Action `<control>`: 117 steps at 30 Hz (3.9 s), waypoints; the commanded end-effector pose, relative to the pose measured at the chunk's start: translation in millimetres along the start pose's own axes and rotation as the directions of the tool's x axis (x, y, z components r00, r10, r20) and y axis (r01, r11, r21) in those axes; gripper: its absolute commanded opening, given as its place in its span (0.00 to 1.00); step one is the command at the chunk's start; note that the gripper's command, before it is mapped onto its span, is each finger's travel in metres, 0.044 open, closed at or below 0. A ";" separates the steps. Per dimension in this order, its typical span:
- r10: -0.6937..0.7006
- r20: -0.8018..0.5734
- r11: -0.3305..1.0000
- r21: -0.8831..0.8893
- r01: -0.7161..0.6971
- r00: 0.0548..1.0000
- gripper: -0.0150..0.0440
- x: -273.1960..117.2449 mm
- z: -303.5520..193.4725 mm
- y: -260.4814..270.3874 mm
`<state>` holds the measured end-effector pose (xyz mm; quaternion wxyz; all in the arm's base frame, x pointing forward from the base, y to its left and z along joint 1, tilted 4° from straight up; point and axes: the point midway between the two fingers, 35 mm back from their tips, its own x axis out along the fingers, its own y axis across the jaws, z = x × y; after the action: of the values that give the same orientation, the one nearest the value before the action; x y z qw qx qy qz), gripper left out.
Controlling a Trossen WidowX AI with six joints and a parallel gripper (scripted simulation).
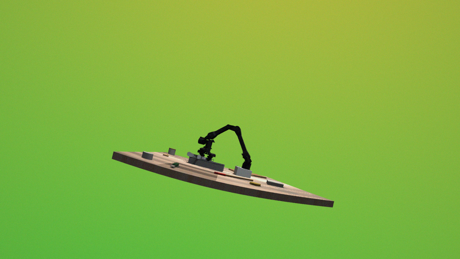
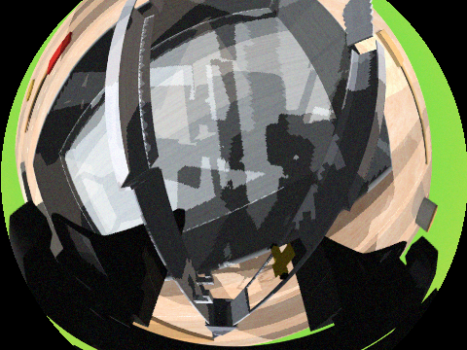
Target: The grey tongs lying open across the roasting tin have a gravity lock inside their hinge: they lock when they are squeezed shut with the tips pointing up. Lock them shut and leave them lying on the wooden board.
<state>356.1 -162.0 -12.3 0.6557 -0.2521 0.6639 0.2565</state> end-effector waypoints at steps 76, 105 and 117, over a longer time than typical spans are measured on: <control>0.016 -0.024 0.848 -0.529 -0.026 1.000 0.00 -125.9 -134.6 -29.8; 0.027 -0.057 0.364 -0.929 -0.063 0.998 0.00 -129.7 -277.3 -7.0; 0.030 -0.059 0.377 -0.924 -0.066 0.998 0.00 -130.2 -292.8 -1.0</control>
<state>145.8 -357.7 118.9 0.3745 -0.5670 0.4112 0.6076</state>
